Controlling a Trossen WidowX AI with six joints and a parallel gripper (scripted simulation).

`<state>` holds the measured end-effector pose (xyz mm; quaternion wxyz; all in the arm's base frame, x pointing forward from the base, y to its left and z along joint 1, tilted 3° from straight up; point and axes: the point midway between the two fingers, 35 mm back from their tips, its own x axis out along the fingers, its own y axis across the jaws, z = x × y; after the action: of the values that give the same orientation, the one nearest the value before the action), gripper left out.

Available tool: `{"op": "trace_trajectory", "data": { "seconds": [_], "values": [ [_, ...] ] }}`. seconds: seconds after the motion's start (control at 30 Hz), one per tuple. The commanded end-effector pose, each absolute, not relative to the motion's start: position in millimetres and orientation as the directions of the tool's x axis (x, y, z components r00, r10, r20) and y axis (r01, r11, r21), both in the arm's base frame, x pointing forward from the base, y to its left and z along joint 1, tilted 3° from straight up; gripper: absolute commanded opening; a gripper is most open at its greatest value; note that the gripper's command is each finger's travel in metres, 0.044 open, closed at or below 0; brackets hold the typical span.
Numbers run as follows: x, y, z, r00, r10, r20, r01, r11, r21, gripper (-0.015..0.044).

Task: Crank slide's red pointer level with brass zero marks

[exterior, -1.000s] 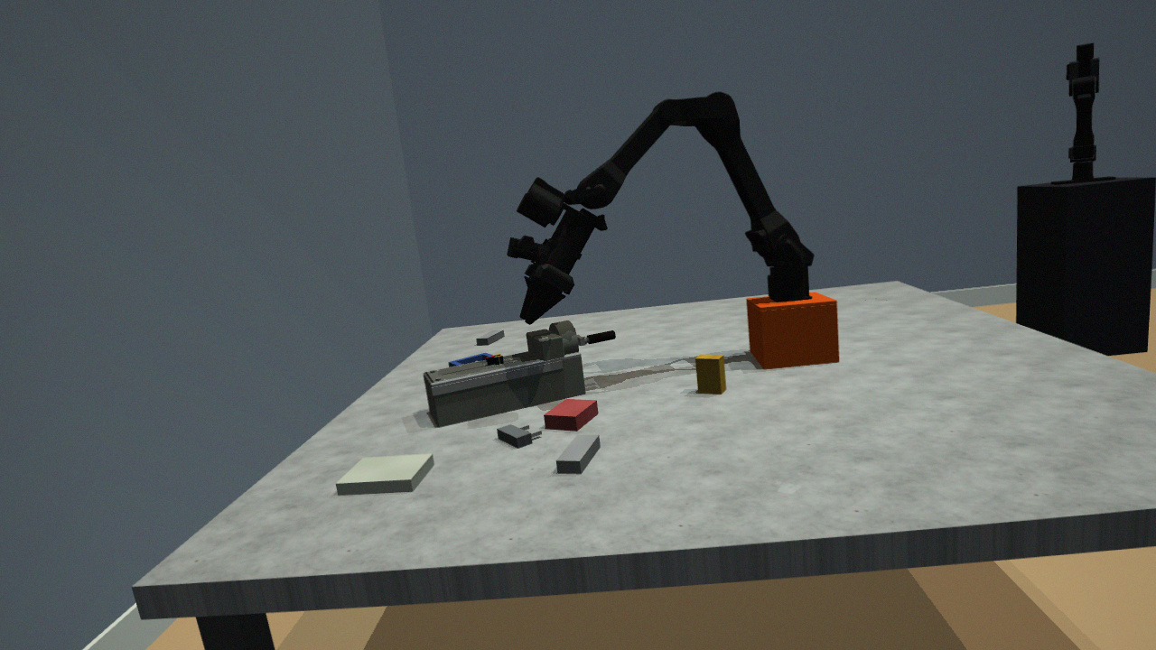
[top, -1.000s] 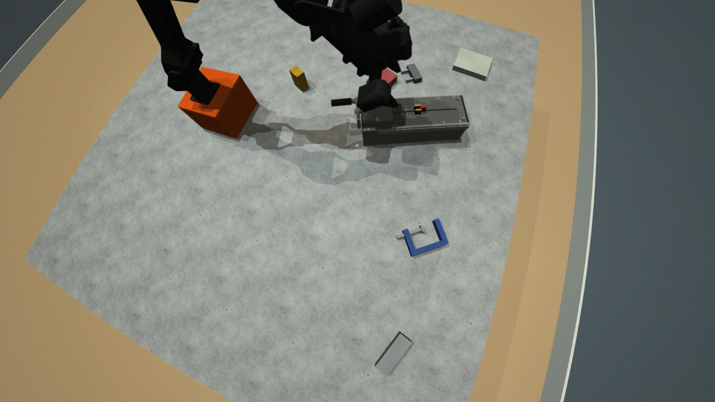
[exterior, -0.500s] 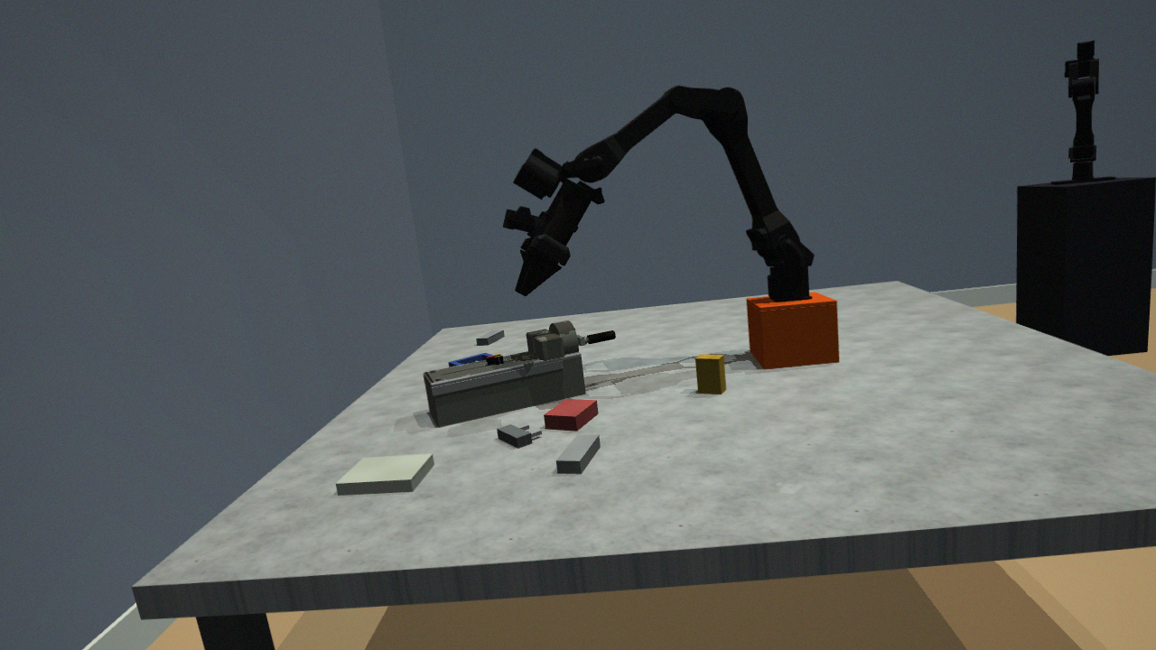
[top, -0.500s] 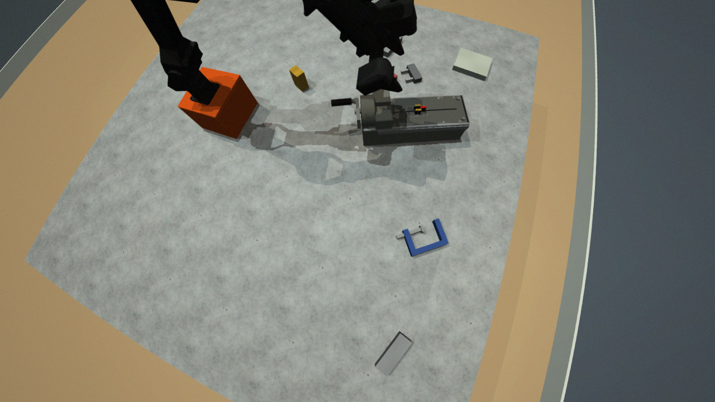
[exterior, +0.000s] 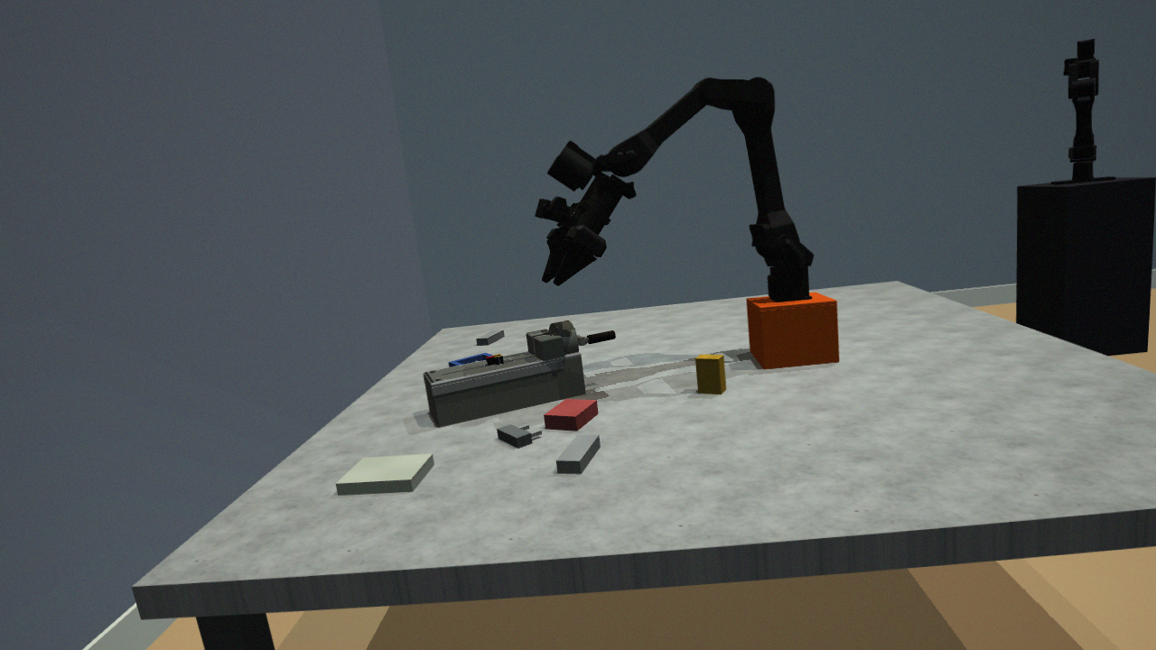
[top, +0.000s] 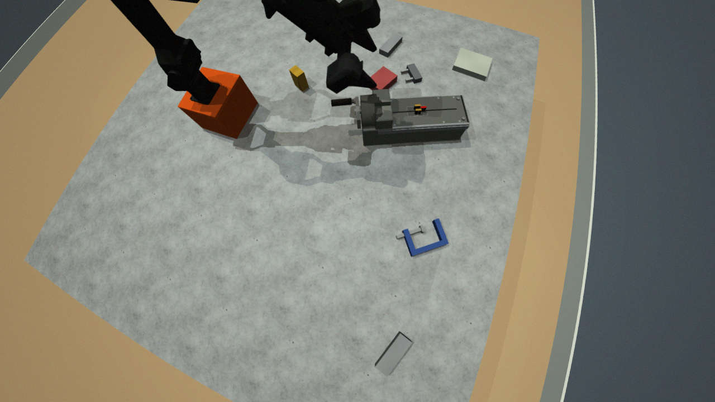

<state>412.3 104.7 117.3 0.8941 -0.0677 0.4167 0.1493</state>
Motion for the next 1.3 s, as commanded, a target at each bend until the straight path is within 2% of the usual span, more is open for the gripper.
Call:
{"op": "trace_trajectory", "data": {
  "seconds": [0.0, 0.37, 0.53, 0.9, 1.27],
  "values": [
    [394, 99, 119, 0.624, 0.228, -0.747, -0.354, 0.935, -0.011, 0.044],
    [351, 88, 110, 0.649, 0.258, -0.716, -0.412, 0.91, -0.045, 0.044],
    [352, 88, 106, 0.649, 0.258, -0.716, -0.412, 0.91, -0.045, 0.044],
    [351, 85, 44, 0.649, 0.258, -0.716, -0.412, 0.91, -0.046, 0.044],
    [352, 84, 30, 0.649, 0.258, -0.716, -0.412, 0.91, -0.046, 0.044]
  ]
}}
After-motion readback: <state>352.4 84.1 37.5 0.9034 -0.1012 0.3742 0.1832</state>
